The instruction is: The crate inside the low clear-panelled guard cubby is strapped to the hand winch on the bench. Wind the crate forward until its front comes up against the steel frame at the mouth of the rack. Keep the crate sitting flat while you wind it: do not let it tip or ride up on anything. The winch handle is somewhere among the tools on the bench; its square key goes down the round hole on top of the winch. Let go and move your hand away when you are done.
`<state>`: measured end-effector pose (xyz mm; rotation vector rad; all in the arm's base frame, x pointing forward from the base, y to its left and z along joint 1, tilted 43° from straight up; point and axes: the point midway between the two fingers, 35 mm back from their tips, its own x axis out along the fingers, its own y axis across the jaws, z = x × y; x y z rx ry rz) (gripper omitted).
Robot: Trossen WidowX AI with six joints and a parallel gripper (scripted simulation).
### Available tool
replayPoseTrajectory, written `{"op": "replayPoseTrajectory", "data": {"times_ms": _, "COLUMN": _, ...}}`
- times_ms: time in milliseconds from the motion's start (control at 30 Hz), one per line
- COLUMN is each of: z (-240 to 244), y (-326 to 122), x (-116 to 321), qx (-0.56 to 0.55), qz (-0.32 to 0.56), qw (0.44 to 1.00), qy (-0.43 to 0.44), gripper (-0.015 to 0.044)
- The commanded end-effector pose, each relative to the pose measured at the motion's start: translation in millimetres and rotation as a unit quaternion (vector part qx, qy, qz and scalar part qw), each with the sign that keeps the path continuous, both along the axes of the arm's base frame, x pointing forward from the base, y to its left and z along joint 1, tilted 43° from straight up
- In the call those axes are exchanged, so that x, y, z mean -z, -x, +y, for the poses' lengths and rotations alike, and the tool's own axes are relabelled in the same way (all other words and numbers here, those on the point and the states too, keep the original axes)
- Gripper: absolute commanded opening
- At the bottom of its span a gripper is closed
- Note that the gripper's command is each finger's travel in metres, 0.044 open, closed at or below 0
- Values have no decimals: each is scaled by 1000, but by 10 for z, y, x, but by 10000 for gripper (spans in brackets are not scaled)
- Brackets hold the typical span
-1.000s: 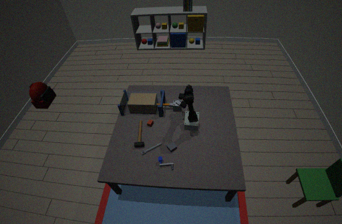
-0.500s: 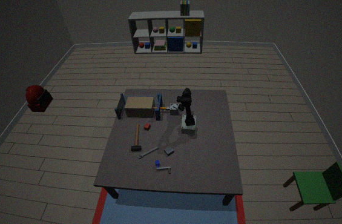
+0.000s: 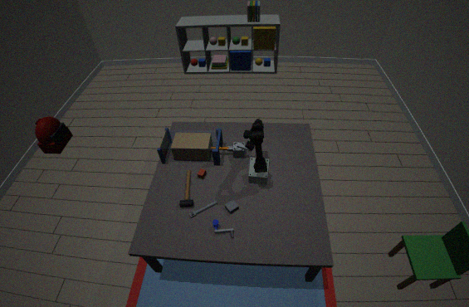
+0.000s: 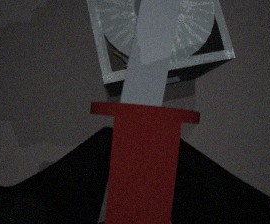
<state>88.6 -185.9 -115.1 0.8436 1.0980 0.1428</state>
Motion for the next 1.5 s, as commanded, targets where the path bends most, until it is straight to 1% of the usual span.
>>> {"op": "replayPoseTrajectory", "data": {"times_ms": 0, "z": -76, "y": 31, "x": 84, "qx": -6, "qz": 4, "qw": 1000, "qy": 10, "gripper": 0}}
{"op": "replayPoseTrajectory", "data": {"times_ms": 1467, "z": -493, "y": 15, "x": 432, "qx": -6, "qz": 4, "qw": 1000, "qy": 13, "gripper": 0}}
